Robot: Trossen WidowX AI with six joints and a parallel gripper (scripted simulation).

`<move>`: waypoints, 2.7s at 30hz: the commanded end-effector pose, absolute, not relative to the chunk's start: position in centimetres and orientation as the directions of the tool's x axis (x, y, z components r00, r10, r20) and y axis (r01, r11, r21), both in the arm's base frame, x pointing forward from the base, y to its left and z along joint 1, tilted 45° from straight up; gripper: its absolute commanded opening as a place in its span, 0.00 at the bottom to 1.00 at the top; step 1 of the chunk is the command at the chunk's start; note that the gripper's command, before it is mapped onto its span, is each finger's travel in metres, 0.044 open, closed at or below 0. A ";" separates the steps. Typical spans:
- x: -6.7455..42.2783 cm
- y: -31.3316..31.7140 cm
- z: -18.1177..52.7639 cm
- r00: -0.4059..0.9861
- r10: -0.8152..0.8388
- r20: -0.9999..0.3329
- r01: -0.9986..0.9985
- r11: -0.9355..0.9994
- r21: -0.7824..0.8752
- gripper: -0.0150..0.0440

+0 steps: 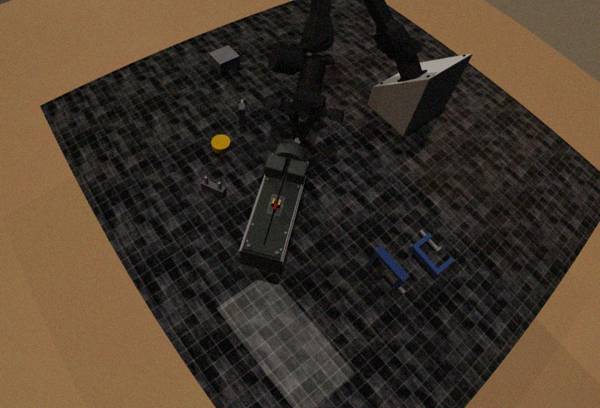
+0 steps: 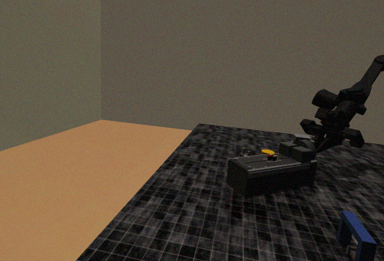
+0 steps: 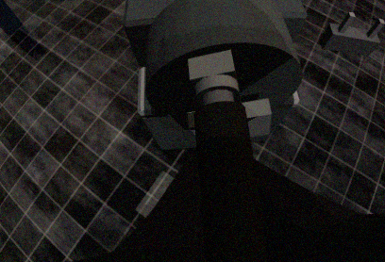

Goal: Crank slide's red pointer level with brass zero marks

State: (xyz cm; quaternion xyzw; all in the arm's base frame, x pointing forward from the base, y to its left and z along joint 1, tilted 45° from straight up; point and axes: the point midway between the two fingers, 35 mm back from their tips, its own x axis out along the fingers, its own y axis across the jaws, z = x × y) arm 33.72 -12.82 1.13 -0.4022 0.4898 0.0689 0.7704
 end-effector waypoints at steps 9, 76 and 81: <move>34.2 -13.3 1.8 0.527 -0.300 -0.795 -0.486 0.661 -0.571 0.25; 33.9 -13.1 1.4 0.513 -0.286 -0.809 -0.501 0.666 -0.553 0.97; 34.2 -12.1 2.3 0.512 -0.285 -0.810 -0.501 0.667 -0.552 1.00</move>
